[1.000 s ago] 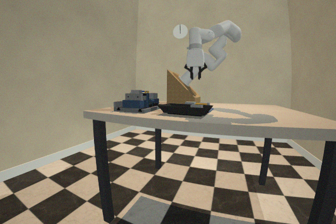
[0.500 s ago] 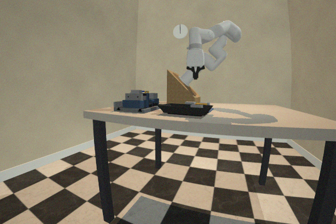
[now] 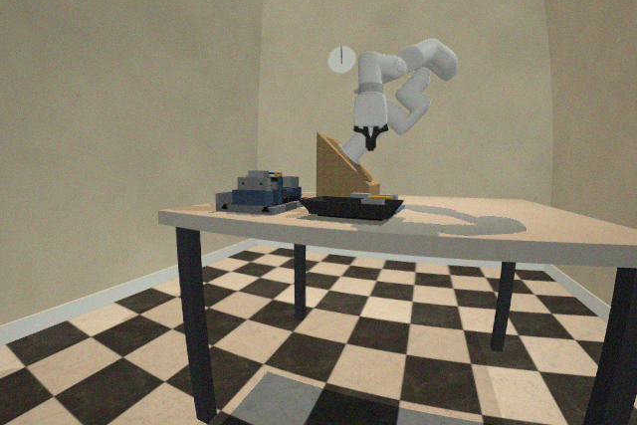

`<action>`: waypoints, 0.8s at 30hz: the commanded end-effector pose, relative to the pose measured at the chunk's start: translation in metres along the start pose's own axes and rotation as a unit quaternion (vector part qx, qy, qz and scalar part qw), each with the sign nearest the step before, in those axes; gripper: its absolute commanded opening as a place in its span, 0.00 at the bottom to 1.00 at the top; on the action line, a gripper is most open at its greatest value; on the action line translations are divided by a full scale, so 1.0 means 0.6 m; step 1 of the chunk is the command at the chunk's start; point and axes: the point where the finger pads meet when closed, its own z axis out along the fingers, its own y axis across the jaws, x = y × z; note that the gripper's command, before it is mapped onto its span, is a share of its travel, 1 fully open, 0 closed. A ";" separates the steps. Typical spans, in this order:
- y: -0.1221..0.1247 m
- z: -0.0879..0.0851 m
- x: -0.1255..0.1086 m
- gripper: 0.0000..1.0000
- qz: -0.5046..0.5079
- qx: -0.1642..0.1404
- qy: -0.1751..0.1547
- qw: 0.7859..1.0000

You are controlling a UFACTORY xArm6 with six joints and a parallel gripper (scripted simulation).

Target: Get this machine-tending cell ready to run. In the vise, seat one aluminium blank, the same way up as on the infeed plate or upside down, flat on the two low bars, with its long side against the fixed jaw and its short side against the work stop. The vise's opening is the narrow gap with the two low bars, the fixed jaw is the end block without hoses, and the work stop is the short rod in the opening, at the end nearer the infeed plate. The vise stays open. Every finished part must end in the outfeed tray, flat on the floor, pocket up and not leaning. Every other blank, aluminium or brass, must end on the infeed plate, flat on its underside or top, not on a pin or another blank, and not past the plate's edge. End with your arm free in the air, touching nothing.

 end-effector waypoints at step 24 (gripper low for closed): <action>0.000 0.038 -0.002 0.00 -0.001 0.000 -0.001 1.000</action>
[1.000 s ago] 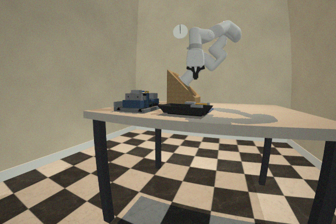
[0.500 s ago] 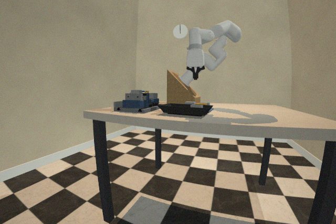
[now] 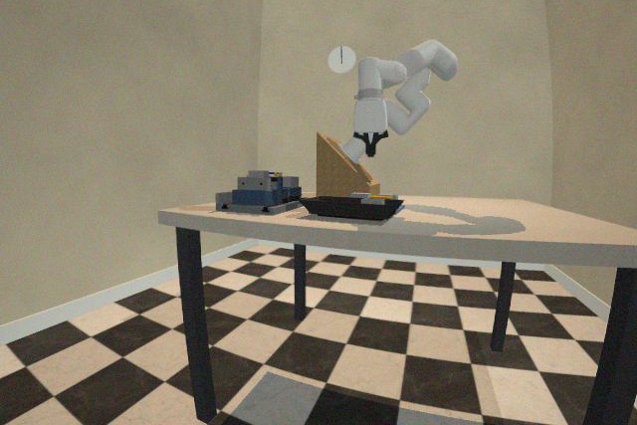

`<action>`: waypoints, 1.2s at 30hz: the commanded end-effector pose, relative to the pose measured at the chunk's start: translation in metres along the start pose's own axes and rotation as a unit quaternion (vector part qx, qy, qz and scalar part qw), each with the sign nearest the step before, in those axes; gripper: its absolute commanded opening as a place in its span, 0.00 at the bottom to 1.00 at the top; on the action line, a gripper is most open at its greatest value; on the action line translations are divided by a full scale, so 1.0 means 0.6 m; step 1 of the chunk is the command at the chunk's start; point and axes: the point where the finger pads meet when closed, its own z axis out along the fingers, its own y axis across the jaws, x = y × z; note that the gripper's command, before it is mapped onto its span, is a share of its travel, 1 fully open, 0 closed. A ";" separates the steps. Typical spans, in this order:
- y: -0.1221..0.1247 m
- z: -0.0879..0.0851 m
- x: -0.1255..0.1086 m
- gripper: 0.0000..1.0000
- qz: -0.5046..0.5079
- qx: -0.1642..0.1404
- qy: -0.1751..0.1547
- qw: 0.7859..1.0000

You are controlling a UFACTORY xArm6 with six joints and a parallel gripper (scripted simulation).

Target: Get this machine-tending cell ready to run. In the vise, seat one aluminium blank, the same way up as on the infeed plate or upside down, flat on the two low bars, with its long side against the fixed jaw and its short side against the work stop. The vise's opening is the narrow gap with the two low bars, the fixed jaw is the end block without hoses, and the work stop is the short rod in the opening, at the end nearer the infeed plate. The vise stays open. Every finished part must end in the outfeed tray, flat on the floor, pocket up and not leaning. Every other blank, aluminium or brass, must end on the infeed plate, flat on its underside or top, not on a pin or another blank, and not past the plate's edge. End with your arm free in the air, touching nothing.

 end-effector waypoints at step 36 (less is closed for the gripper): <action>0.000 0.081 -0.003 0.00 -0.001 0.000 -0.002 1.000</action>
